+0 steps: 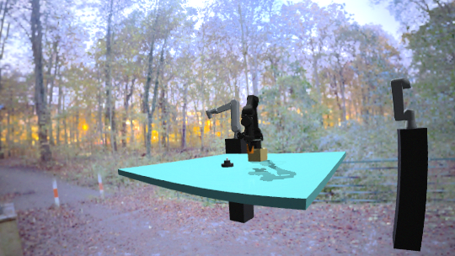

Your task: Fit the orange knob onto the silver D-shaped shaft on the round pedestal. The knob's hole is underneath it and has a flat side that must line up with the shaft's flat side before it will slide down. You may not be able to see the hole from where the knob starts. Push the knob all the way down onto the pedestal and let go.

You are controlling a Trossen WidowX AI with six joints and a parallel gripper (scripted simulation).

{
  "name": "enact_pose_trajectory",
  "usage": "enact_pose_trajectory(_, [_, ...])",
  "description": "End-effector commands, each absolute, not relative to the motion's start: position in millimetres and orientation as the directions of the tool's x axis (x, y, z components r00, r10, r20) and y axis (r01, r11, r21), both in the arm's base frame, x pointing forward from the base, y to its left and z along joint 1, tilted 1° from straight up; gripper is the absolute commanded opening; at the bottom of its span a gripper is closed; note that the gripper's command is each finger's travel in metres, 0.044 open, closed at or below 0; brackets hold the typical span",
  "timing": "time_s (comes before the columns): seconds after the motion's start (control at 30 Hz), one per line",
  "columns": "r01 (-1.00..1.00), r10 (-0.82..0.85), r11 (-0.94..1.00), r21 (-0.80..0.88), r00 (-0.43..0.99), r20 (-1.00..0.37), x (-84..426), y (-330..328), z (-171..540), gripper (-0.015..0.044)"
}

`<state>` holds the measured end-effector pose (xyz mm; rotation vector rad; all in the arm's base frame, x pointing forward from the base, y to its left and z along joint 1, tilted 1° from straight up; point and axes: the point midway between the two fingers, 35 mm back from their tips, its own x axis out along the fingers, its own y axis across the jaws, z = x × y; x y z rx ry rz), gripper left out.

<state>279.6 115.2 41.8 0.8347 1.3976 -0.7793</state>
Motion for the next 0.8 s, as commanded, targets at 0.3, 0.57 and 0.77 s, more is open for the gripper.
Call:
enact_pose_trajectory(0.3, [0.866,0.004,0.500,0.016,0.017,-1.000,285,117,-15,0.0000])
enact_pose_trajectory(0.57, [0.867,-0.002,0.499,0.006,0.008,-1.000,286,119,-44,0.0000])
enact_pose_trajectory(0.77, [0.867,-0.002,0.499,0.005,0.007,-1.000,285,120,-46,0.0000])
